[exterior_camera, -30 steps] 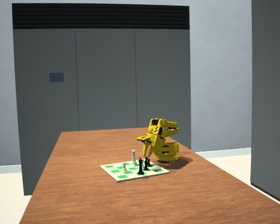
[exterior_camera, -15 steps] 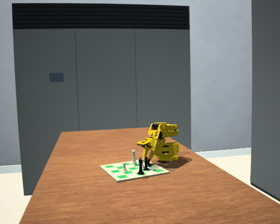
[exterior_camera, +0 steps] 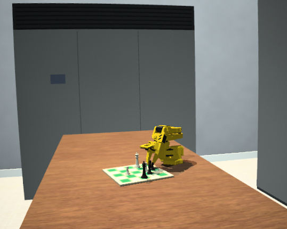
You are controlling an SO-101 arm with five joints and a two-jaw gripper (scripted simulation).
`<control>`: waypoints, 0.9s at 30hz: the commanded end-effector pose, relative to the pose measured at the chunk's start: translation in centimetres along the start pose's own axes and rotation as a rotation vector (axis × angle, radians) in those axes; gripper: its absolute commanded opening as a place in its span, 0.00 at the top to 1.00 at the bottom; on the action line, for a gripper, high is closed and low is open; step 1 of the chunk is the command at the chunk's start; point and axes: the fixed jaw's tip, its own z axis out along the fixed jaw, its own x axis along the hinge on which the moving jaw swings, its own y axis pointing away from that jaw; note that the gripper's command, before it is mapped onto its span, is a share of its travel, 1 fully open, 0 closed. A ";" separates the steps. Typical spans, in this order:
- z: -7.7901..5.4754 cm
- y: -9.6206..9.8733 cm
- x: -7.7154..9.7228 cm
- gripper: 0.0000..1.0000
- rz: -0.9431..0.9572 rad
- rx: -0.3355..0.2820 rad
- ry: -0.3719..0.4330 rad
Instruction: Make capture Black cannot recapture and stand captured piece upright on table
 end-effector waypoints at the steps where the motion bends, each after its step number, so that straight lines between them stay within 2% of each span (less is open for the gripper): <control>1: 0.2 0.0 0.0 0.91 0.000 -0.002 -0.006; 27: 0.2 -0.2 0.1 0.91 0.013 0.006 0.004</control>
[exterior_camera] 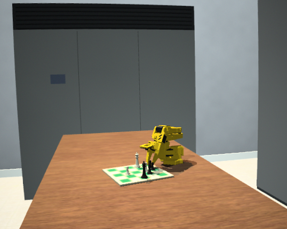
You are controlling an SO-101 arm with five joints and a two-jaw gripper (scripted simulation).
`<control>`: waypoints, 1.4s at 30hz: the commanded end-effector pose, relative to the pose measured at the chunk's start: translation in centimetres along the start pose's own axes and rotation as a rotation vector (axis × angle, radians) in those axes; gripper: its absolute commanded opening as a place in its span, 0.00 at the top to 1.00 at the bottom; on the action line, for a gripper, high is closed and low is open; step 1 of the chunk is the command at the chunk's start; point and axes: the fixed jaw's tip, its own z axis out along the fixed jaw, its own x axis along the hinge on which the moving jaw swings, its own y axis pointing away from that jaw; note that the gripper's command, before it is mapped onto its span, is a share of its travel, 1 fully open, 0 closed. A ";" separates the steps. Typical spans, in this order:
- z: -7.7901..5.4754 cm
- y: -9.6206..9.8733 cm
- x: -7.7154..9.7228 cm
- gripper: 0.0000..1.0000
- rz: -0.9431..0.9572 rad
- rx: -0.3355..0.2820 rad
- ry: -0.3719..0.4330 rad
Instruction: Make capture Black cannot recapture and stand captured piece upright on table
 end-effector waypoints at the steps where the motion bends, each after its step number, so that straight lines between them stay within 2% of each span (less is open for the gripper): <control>1: 0.2 -0.2 0.2 0.91 0.014 0.007 0.011; 16: 0.3 -0.2 0.3 0.91 0.017 0.008 0.014; 42: 0.3 -0.2 0.3 1.00 0.017 0.008 0.014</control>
